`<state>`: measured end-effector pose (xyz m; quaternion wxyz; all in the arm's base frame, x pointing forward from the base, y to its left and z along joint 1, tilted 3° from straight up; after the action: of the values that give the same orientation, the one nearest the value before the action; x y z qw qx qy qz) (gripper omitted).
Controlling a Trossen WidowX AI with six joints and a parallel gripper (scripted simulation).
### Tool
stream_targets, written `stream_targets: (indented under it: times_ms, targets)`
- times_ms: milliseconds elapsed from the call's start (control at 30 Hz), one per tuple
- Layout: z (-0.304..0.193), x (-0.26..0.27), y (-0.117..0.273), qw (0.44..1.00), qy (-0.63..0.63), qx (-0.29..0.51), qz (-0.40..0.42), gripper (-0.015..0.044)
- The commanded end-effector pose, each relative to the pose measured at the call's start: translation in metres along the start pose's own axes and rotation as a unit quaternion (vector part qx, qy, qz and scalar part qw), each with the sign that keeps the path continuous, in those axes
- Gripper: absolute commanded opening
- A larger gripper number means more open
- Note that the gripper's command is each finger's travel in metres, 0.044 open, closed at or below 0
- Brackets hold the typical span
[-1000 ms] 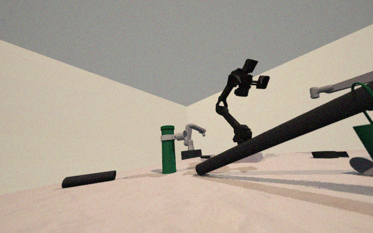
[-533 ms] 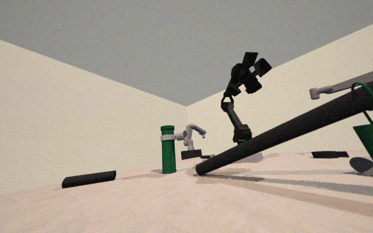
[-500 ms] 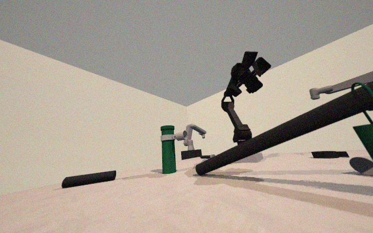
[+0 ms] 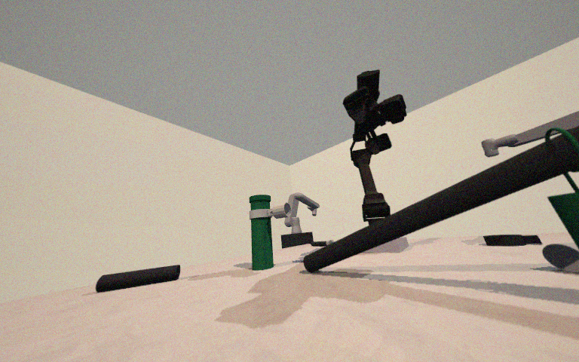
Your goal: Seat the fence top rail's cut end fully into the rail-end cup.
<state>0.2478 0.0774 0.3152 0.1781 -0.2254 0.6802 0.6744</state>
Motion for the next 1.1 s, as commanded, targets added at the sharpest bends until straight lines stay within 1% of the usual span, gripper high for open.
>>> stream_targets:
  times_ms: [0,133,267,333,767,867,1067]
  targets:
    - [-0.048,-0.028,-0.044,0.904,-0.428,0.009,0.023,0.0440]
    - [-0.068,-0.033,-0.059,0.831,-0.555,0.015,0.028,0.0440]
    - [-0.090,-0.036,-0.073,0.740,-0.672,0.021,0.032,0.0440]
    - [-0.094,-0.036,-0.076,0.722,-0.691,0.022,0.032,0.0440]
    - [-0.095,-0.036,-0.076,0.726,-0.686,0.022,0.033,0.0440]
    - [-0.106,-0.033,-0.077,0.762,-0.646,0.021,0.037,0.0440]
    - [-0.147,-0.021,-0.080,0.876,-0.478,0.013,0.053,0.0440]
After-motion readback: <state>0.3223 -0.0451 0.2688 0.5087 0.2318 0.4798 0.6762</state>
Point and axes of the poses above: the point midway between the two fingers, 35 mm back from their tips, its own y axis back along the fingers, its own x axis across the jaws, z = x × y, the point moved 6 cm from there along y, back along the fingers, and after that the axes turned 8 degrees about y, right-handed, at the moved point
